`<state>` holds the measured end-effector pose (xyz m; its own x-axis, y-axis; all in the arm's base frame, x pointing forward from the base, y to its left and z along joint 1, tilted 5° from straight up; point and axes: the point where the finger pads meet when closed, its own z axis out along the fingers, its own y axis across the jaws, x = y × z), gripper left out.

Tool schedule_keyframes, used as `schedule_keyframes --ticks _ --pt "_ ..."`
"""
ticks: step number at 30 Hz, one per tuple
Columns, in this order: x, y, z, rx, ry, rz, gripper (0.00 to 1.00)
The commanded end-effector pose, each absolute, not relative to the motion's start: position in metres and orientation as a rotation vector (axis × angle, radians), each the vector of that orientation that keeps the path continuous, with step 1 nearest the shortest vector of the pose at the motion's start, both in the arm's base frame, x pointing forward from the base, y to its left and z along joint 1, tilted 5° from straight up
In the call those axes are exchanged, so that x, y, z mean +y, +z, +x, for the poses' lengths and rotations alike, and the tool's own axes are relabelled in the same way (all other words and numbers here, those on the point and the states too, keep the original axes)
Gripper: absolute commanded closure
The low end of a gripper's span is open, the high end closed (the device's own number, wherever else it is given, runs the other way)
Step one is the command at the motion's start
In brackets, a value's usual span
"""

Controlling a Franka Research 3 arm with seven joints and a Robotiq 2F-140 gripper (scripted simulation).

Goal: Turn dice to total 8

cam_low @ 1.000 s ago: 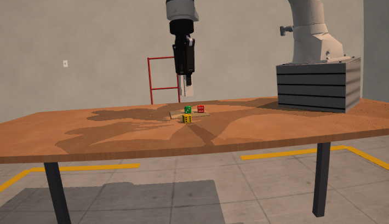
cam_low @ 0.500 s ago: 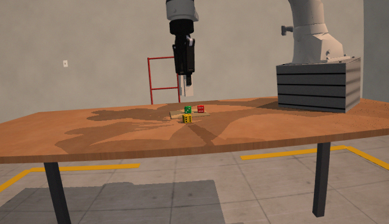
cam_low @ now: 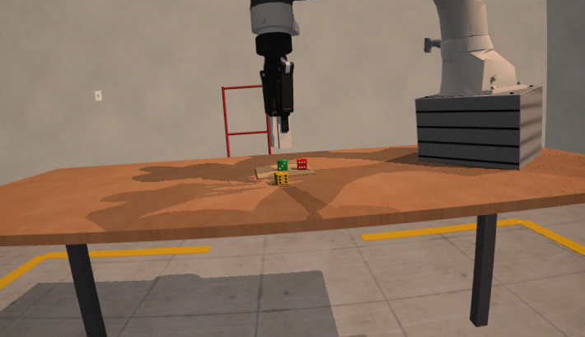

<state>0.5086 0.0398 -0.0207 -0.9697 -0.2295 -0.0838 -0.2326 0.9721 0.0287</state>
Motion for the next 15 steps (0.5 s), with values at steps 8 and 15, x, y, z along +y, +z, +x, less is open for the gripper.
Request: schedule_keyframes --ticks 8,15 --pt "0.039 -0.035 0.512 3.035 0.054 -0.364 0.75" --pt "0.039 -0.044 0.513 3.035 0.054 -0.364 0.75"
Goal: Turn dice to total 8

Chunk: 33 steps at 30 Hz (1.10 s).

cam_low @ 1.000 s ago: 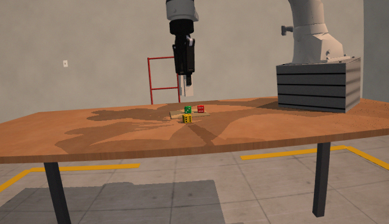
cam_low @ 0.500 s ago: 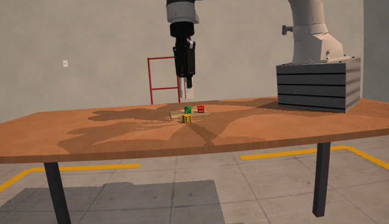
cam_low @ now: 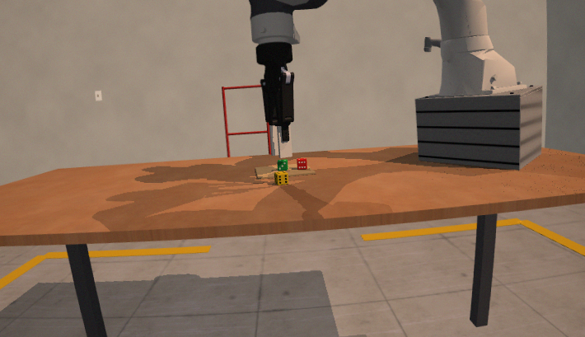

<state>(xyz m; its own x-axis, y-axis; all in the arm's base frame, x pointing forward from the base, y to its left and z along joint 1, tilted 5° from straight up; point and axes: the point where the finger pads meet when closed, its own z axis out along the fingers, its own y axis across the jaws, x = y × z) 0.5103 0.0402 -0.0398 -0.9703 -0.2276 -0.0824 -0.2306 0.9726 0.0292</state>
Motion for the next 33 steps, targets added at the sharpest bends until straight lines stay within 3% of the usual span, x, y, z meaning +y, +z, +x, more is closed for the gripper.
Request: schedule_keyframes --ticks 1,33 --pt "0.039 -0.045 0.513 3.035 0.054 -0.364 0.75" --pt "0.039 -0.067 0.515 3.035 0.054 -0.364 0.75"
